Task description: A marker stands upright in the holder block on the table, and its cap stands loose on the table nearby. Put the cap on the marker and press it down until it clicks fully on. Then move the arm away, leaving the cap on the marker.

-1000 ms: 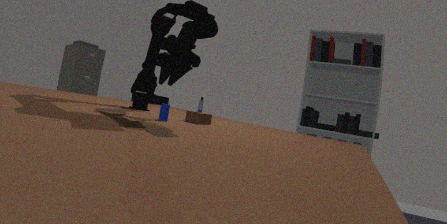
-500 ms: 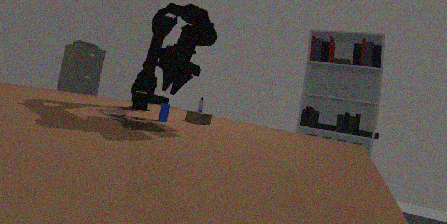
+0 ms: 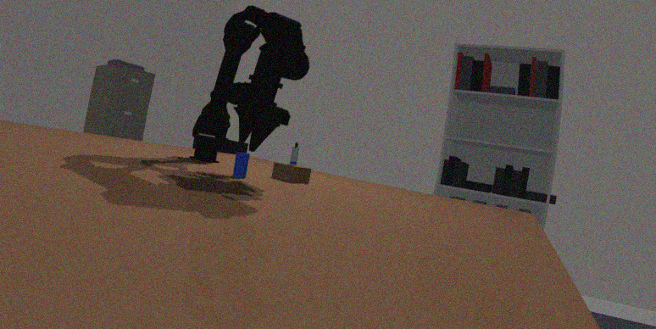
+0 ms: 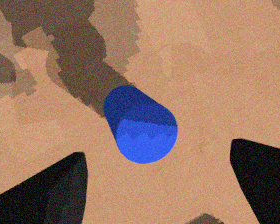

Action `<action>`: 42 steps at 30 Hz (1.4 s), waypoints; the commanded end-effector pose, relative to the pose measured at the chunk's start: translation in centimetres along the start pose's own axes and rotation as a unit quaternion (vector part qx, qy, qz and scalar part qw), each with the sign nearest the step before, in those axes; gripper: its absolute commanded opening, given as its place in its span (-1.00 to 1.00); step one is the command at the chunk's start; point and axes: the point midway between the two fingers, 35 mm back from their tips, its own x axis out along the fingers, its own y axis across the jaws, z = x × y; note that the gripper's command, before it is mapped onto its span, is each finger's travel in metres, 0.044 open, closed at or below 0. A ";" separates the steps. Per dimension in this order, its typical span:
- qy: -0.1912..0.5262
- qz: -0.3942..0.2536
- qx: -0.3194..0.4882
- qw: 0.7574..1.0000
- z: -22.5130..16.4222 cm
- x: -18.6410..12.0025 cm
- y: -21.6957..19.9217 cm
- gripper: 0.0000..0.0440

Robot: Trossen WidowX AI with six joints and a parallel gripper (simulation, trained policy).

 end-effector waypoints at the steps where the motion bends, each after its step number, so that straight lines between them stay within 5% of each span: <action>1: 0.015 -0.014 -0.004 1.000 -0.1 1.2 -0.2 0.28; 18: 0.022 -0.027 -0.034 0.999 0.3 4.6 -0.2 0.02; 26: 0.009 -0.004 -0.046 0.999 0.4 3.3 -0.1 -0.68; 42: -0.002 0.060 -0.084 0.995 -2.5 -1.8 0.5 -0.61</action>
